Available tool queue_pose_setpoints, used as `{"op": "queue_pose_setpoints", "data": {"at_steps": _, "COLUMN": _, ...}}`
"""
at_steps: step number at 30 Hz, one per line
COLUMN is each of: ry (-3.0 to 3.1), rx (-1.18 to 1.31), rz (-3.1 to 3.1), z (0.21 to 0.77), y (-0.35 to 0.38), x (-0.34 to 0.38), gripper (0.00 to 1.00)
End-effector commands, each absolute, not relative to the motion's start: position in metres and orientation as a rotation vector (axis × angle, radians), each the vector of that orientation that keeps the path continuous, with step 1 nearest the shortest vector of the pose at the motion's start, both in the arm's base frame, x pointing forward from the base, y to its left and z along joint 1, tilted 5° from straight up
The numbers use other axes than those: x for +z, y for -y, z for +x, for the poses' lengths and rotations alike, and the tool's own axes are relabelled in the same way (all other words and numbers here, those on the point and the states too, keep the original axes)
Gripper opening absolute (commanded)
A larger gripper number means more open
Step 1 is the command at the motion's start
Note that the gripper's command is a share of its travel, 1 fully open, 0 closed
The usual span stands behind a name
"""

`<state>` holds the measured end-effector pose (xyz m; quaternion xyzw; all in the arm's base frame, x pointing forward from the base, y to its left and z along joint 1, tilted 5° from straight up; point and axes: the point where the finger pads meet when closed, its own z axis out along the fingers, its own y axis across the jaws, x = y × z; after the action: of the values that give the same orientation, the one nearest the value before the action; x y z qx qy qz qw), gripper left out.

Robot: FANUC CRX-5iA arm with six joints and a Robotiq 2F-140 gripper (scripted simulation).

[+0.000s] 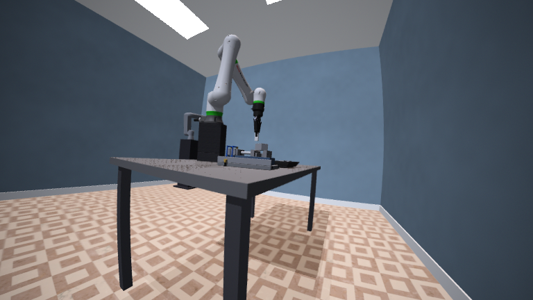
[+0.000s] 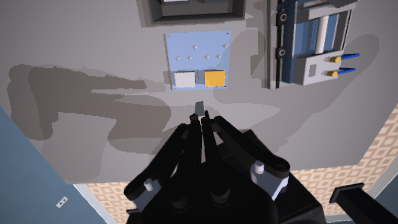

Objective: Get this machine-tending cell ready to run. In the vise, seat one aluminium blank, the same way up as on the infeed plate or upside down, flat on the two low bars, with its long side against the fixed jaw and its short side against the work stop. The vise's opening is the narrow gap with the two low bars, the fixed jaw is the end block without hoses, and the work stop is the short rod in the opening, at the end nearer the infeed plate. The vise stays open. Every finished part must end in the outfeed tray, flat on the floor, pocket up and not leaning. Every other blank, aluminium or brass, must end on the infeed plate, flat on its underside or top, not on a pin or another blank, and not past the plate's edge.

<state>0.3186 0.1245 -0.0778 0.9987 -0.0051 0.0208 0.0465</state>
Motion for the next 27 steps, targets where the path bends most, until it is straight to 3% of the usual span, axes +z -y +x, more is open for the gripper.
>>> {"op": "queue_pose_setpoints", "data": {"at_steps": 1, "ry": 0.016, "rx": 0.064, "rz": 3.048, "z": 0.319, "y": -0.125, "x": -0.078, "gripper": 0.0}}
{"op": "queue_pose_setpoints", "data": {"at_steps": 27, "ry": 0.016, "rx": 0.064, "rz": 3.048, "z": 0.318, "y": -0.123, "x": -0.102, "gripper": 0.0}}
